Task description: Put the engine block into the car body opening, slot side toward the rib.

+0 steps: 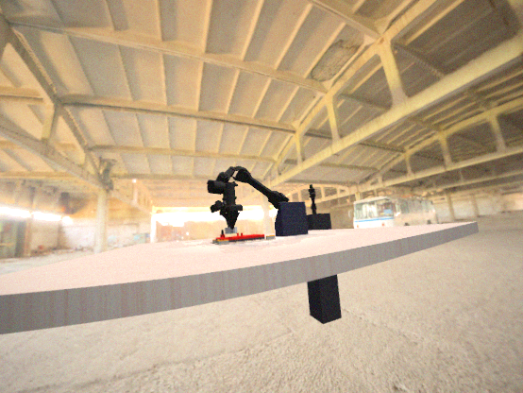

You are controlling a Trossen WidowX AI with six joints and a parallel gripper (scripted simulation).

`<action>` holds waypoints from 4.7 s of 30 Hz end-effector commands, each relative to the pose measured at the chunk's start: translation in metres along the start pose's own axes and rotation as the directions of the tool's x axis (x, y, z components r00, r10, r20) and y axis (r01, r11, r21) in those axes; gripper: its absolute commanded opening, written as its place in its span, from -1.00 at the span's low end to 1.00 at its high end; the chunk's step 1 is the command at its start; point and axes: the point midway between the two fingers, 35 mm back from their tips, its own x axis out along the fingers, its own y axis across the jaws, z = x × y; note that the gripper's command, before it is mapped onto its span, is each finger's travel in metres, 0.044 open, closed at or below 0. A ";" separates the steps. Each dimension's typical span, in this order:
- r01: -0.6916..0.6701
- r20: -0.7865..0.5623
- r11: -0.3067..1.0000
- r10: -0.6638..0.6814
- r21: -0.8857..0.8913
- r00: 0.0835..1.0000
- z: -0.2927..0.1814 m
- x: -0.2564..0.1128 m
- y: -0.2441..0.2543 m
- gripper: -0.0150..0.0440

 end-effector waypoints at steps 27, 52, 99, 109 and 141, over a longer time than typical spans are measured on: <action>0.006 0.003 1.000 -0.005 -0.001 1.000 0.000 0.007 -0.001 0.05; 0.006 0.003 1.000 -0.006 -0.001 1.000 0.000 0.012 -0.001 0.05; 0.001 0.000 1.000 -0.001 0.003 1.000 0.000 0.018 0.000 0.94; 0.001 0.000 1.000 -0.001 0.003 1.000 0.000 0.018 0.000 1.00; 0.005 0.003 1.000 -0.005 -0.001 1.000 0.000 0.004 0.000 -0.49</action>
